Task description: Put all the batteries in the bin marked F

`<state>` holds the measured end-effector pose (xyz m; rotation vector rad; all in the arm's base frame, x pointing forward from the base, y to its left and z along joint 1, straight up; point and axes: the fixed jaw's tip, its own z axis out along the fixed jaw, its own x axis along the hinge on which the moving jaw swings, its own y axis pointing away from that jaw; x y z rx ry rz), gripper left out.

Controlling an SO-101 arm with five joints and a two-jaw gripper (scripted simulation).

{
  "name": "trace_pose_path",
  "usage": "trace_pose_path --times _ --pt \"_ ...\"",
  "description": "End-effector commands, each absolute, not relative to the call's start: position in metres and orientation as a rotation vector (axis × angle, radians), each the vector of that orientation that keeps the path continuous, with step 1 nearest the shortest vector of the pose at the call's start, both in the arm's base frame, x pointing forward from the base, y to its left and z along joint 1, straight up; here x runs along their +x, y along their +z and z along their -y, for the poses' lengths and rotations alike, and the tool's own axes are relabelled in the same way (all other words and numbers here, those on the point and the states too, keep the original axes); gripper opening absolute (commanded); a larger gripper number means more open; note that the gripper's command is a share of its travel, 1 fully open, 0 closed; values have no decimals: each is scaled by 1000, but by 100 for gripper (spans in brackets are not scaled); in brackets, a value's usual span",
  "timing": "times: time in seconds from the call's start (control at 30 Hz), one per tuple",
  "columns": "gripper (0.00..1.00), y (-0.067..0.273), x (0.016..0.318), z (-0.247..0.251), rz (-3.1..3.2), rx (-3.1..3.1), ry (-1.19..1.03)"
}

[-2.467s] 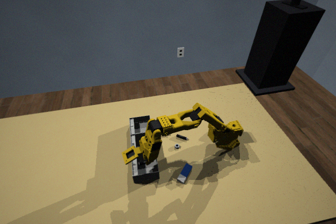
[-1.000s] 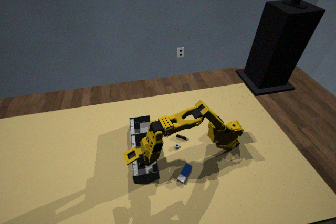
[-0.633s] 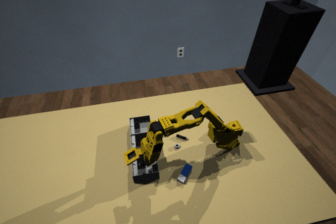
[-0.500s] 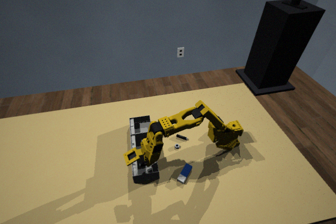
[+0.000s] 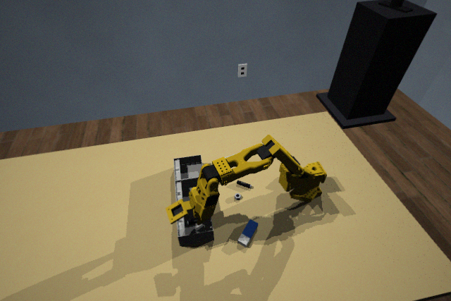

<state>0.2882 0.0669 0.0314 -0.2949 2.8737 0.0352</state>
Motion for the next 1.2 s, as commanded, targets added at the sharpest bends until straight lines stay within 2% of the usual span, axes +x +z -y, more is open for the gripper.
trace_pose_path --times 0.0,0.9,1.17 --pt "0 51 296 -72 -2780 -287 54" --pt "0 46 297 -72 -2780 -287 54" --pt "4 46 297 -72 -2780 -287 54"
